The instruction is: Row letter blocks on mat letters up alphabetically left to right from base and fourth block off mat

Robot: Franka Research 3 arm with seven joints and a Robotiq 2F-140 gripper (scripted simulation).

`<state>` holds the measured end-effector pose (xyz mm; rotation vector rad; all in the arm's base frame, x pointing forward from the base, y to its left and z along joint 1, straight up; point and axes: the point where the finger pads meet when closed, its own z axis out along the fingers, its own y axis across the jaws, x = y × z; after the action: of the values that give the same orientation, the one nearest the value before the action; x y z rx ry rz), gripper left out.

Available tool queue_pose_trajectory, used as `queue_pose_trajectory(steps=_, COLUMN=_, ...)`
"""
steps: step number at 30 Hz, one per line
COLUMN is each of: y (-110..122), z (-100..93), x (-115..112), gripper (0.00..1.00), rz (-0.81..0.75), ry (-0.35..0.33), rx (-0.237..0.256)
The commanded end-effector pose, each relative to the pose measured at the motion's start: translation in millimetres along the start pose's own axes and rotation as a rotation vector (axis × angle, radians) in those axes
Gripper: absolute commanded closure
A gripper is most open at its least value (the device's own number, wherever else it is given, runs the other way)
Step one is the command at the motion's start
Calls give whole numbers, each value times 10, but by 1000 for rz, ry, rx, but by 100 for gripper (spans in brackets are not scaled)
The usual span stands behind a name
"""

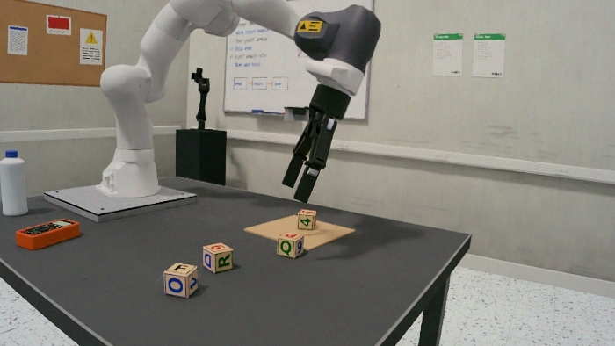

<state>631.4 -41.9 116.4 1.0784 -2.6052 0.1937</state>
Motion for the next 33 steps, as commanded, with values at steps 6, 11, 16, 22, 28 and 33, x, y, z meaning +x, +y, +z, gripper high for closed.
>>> queue_pose_trajectory(steps=6, y=9, z=15, x=9, gripper=0, rz=-6, ry=6, rx=-2)
queue_pose_trajectory(steps=11, y=9, z=15, x=9, gripper=0, rz=-6, ry=6, rx=-2)
queue_pose_trajectory(steps=16, y=-313, z=192, x=518, gripper=0, rz=-5, ry=7, rx=0)
queue_pose_trajectory(steps=22, y=-624, z=444, x=1216, gripper=0, rz=-5, ry=6, rx=-1)
queue_pose_trajectory(steps=28, y=-689, z=520, x=1420, gripper=0, rz=-6, ry=6, rx=-2)
queue_pose_trajectory(steps=33, y=-689, z=520, x=1420, gripper=0, rz=-6, ry=6, rx=-2)
